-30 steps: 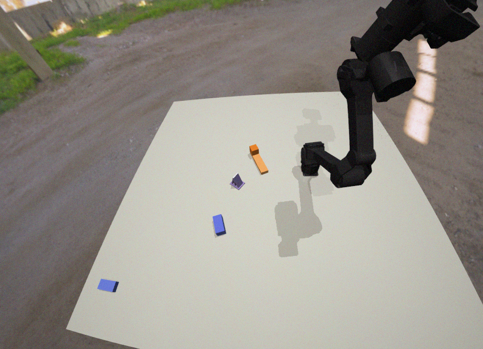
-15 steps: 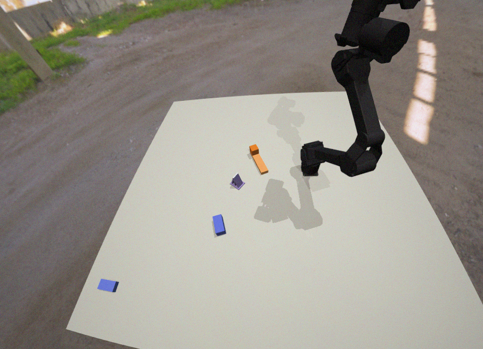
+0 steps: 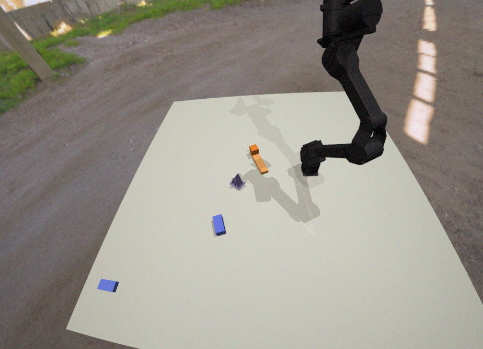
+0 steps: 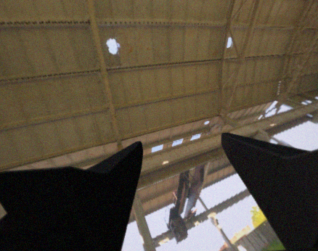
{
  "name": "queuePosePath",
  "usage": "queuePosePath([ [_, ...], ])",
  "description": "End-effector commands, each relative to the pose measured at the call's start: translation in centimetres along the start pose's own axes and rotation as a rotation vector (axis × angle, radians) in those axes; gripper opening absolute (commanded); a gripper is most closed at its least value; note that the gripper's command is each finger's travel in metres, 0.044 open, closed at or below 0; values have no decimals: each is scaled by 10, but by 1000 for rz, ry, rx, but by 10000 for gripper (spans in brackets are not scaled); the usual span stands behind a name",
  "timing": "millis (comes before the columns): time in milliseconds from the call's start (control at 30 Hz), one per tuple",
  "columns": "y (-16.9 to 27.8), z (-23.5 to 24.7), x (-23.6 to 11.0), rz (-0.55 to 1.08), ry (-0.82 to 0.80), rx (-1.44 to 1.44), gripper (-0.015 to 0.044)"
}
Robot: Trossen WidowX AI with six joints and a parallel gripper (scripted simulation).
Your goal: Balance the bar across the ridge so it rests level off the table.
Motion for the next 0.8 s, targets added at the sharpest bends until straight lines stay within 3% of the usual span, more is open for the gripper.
queuePosePath([
  [0,31,-7,1,133,13,-104,315],
  [400,118,-17,-12,520,-56,-413,315],
  [767,192,-11,-49,863,-277,-623,315],
])
Point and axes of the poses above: the point midway between the two fingers, 35 mm back from their tips, its own x axis out along the fingers, its own z axis across the jaws, y = z × x, the point moved 6 cm from there along -x, back along the fingers, and after that the axes turned 5 degrees about -x, right-handed, at the moved point
